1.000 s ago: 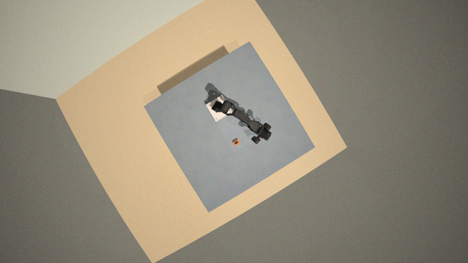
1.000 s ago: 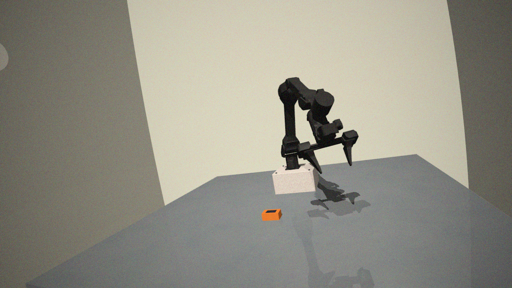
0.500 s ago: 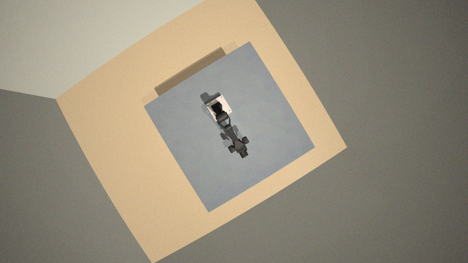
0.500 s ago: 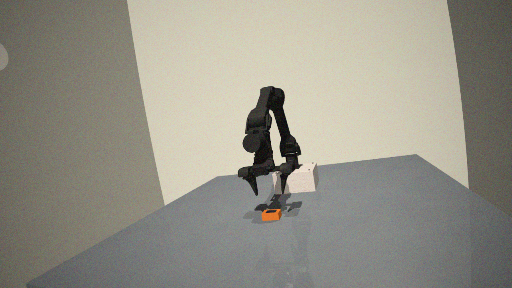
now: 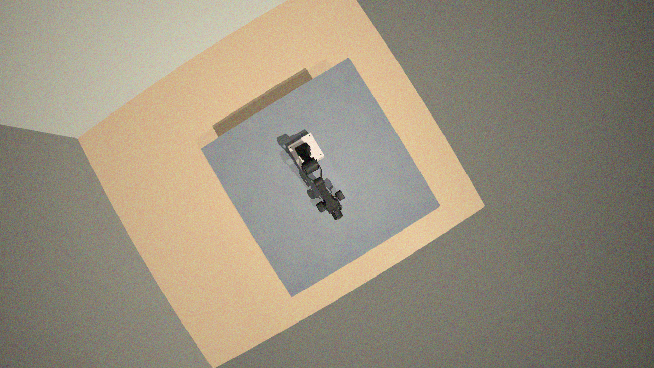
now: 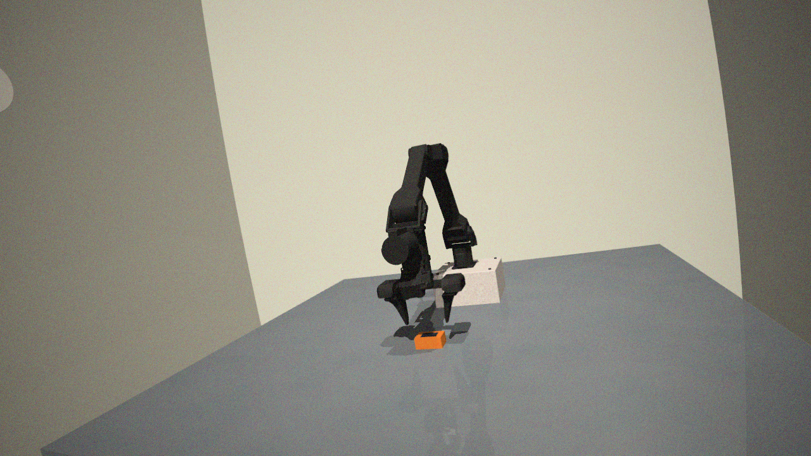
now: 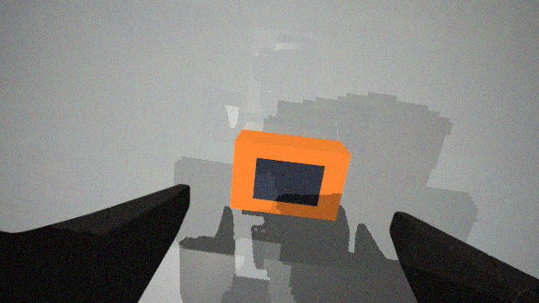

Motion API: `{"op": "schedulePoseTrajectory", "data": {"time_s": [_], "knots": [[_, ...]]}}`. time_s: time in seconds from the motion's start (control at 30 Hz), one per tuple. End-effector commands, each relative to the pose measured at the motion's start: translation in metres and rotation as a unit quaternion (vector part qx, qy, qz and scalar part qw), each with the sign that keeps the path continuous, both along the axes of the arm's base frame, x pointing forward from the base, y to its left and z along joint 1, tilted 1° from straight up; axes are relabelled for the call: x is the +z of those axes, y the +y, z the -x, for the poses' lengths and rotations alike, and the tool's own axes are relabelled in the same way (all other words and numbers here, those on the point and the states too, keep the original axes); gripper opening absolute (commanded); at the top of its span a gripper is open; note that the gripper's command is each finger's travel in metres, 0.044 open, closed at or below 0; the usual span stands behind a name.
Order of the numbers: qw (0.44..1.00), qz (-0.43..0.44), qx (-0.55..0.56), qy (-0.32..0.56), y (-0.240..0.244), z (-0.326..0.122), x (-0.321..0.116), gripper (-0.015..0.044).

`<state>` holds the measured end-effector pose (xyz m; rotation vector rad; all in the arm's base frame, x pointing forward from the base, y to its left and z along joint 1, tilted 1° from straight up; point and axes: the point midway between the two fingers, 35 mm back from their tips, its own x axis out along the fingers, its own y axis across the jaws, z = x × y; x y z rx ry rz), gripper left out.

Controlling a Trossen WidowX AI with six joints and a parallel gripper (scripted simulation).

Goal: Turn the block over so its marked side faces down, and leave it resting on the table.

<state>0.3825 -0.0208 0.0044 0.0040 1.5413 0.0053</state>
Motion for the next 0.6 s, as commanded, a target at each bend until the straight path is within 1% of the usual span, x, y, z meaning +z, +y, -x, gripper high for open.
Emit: {"op": "schedulePoseTrajectory", "data": {"time_s": [0.0,0.57], "knots": [[1.000,-0.001,0.002,-0.002,0.000,0.000,-0.013,0.0440],[1.000,-0.001,0.002,-0.002,0.001,-0.001,-0.036,0.0440]]}}
